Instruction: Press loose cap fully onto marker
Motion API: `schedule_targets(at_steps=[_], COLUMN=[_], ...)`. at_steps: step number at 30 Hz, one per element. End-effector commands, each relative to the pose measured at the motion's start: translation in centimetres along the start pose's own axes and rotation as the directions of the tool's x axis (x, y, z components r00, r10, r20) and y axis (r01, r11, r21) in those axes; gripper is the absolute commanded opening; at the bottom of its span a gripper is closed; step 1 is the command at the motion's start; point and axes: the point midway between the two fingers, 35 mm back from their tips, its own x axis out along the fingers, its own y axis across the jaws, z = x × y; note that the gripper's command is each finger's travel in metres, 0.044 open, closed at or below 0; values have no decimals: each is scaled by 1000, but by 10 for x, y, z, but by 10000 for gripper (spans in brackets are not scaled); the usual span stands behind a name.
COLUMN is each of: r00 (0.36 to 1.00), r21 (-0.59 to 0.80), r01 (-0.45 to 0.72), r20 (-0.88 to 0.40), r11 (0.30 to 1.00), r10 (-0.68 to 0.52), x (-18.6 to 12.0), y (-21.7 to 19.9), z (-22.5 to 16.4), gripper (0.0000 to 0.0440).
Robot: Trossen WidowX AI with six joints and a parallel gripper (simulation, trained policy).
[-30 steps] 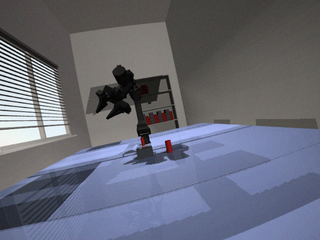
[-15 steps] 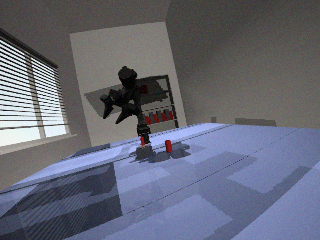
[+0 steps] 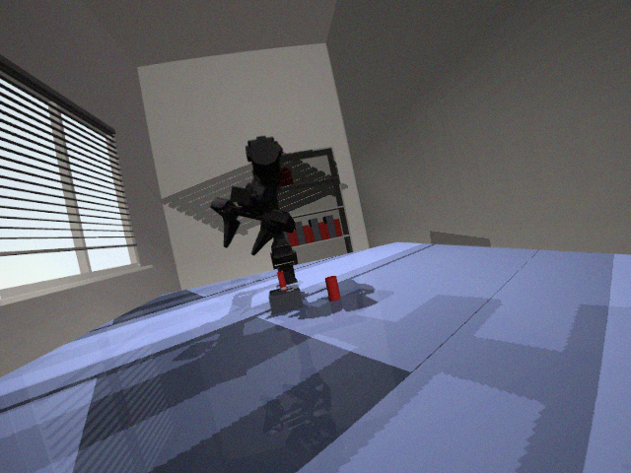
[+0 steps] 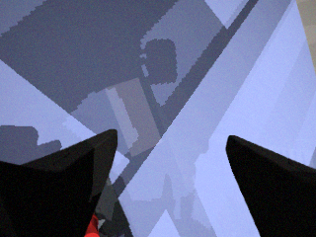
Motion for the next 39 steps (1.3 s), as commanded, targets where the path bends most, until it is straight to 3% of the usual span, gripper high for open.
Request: schedule_targets(at_steps=[1, 19, 39], r00=[999, 973, 901], r21=[-1, 5, -23], r01=[-34, -159, -302], r20=[-36, -169, -332], r11=[999, 987, 953], r10=[34, 157, 278], x=[3, 1, -14], y=[18, 77, 138], z=[-4, -25, -61], gripper=[324, 328, 327])
